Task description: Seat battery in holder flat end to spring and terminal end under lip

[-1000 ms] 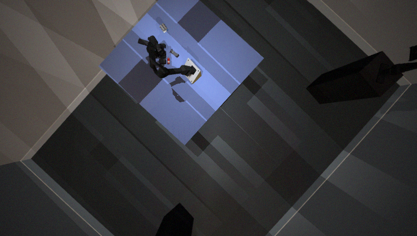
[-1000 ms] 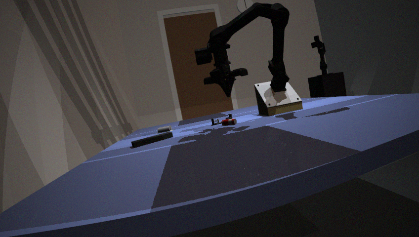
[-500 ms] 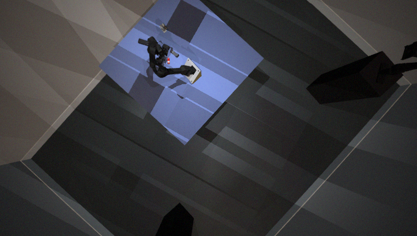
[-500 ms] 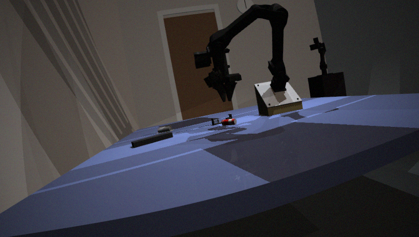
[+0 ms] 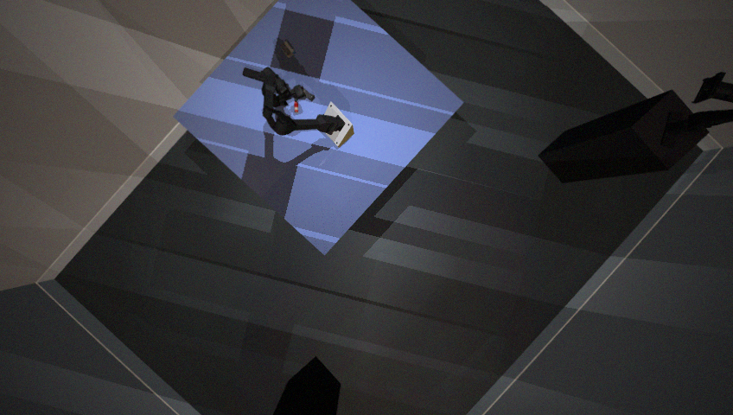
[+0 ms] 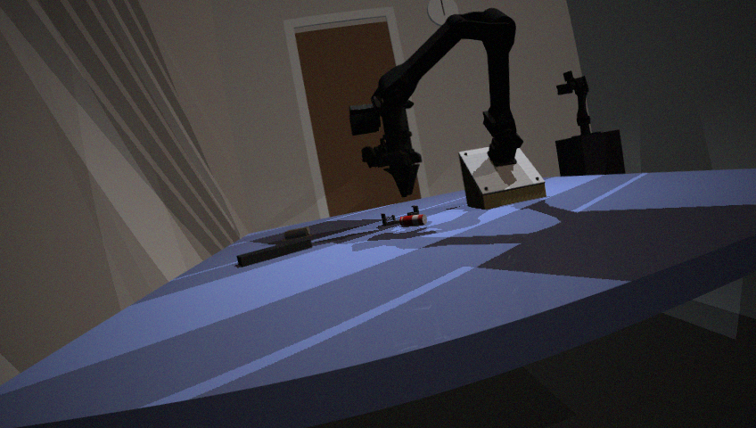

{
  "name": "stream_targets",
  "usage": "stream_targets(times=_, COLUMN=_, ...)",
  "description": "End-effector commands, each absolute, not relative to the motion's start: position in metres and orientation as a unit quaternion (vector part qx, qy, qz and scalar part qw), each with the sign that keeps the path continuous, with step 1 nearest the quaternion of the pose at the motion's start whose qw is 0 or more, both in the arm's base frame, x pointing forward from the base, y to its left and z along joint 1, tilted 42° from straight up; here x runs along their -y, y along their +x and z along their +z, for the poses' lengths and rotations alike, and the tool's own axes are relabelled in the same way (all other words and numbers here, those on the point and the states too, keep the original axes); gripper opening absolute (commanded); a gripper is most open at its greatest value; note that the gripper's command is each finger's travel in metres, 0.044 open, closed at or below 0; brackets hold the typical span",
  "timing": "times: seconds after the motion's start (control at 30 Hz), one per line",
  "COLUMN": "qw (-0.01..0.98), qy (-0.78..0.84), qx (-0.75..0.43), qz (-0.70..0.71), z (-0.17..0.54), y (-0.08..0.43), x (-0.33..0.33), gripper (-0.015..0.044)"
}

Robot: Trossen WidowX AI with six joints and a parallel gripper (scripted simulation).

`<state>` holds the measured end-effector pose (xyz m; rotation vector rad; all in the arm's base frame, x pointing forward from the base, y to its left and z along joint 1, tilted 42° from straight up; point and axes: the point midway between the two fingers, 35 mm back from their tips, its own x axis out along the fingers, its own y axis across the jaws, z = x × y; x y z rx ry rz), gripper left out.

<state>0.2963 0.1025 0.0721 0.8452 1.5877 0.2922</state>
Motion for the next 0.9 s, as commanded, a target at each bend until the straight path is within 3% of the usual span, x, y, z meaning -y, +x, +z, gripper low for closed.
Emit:
stream_targets(times=0.0, qw=0.538, qy=0.456, qx=-0.709, qz=0.018, z=0.054, y=0.292, x=-0.11, gripper=0.0241)
stream_targets(times=0.87, qw=0.538, qy=0.456, qx=-0.709, qz=0.018, z=0.036, y=0.293, x=-0.125, gripper=0.0241)
